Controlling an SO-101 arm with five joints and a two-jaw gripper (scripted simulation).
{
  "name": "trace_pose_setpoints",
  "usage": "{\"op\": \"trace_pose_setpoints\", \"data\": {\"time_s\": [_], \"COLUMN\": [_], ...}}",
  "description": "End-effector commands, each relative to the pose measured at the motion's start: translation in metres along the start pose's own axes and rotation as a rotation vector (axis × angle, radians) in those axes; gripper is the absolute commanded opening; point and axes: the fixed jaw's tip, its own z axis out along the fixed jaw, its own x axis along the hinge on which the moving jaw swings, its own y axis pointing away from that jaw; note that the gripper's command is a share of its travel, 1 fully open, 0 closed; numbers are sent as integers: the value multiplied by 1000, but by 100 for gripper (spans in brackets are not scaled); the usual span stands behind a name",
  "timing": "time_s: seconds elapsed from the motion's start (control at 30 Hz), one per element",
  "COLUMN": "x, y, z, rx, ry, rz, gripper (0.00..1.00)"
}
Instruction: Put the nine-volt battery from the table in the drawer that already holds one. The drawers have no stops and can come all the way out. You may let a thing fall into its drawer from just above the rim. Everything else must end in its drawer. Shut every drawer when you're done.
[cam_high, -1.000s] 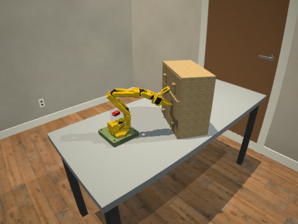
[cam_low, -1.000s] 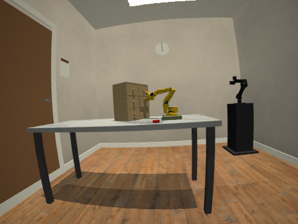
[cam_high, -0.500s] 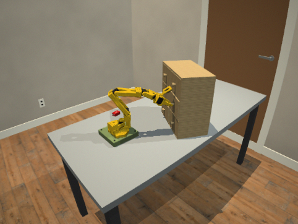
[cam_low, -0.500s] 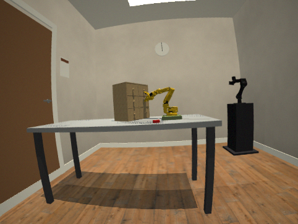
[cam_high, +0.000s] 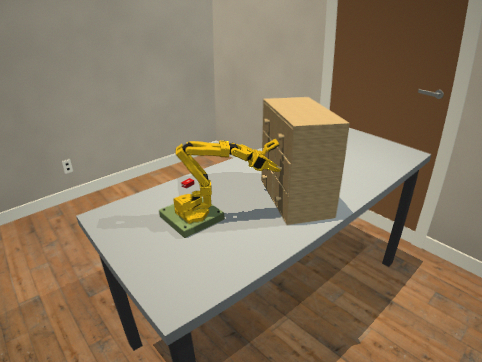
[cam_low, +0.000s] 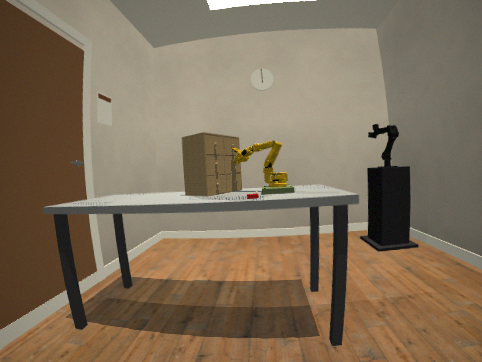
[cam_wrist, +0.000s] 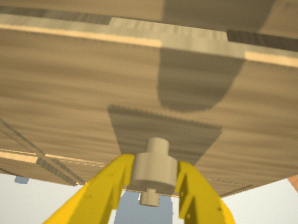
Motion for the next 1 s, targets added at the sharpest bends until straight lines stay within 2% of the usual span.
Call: {"op": "trace_pose_setpoints", "data": {"time_s": [0.0,0.87,0.97], "x": [-1,0,0], "y": [-1,0,0], "z": [4,0,0], "rx": [3,0,0], "ry": [-2,0,0], "rz": [-2,1,1], "gripper": [0,0,2]}}
